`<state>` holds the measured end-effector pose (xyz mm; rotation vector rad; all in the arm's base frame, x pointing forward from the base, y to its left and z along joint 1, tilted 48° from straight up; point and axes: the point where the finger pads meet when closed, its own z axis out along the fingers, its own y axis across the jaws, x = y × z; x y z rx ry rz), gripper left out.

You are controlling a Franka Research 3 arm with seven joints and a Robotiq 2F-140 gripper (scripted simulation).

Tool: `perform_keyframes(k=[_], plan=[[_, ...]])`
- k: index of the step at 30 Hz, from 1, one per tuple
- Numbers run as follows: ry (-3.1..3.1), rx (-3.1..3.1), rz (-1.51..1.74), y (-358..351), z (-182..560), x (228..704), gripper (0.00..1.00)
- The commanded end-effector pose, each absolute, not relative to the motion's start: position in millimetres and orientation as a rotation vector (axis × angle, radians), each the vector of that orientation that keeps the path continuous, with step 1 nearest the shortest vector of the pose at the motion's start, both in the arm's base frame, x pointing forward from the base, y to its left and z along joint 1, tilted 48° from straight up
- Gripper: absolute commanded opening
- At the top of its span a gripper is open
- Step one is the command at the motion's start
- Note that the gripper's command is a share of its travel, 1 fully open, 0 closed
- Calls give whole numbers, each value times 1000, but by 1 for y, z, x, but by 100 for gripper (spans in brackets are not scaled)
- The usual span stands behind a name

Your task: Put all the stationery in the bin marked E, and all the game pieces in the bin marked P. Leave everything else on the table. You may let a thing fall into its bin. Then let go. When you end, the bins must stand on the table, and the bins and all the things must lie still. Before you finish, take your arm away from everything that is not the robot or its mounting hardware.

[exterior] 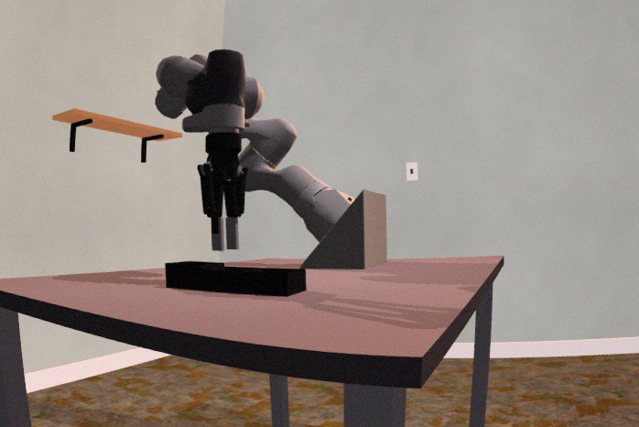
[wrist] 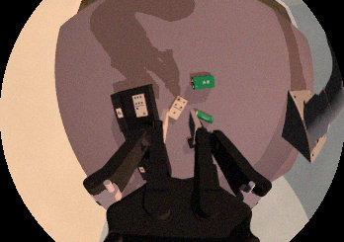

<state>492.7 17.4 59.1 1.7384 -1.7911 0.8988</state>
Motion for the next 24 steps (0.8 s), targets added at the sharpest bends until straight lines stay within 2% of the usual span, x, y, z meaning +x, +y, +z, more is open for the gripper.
perform_keyframes(k=[1,24], plan=[[-1951,1625,968,19,58,491,25],[-2252,1362,1095,20,57,492,25]])
